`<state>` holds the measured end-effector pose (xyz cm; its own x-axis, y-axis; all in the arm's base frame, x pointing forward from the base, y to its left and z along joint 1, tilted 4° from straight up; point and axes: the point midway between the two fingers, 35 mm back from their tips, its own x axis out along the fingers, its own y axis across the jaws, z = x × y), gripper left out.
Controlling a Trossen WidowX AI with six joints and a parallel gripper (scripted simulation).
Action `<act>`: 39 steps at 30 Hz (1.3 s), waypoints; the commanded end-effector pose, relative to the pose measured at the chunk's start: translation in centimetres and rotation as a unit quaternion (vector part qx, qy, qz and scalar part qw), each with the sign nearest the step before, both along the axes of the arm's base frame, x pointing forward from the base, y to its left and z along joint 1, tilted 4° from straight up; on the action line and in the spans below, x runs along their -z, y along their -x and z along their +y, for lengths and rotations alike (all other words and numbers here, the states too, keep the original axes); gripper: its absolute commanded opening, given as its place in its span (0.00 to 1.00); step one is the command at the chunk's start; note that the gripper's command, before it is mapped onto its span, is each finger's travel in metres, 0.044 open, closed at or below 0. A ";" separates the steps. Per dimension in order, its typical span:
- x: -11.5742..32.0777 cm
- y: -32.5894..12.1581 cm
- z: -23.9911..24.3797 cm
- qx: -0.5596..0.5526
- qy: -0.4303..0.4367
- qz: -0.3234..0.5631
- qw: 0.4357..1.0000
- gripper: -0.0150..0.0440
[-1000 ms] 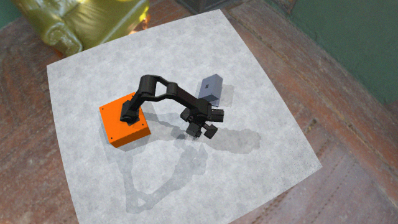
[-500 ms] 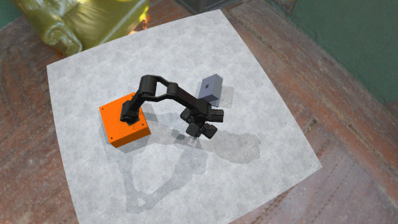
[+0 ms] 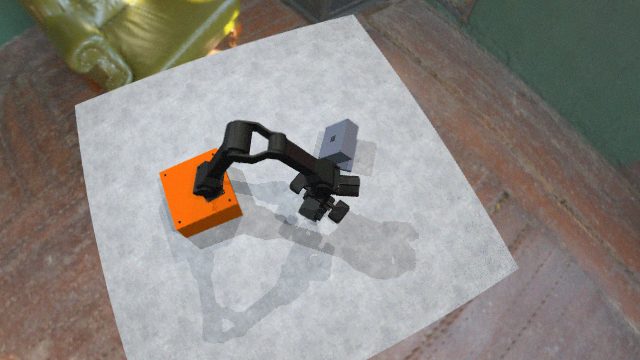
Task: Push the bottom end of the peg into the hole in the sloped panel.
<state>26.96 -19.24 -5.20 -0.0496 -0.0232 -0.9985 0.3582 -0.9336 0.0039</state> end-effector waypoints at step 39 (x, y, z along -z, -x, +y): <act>-7.7 -2.0 1.7 -0.029 0.037 0.005 0.999 0.25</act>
<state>28.84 -17.85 2.51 -0.0524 -0.0827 -0.9952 0.4054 -0.9125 0.0545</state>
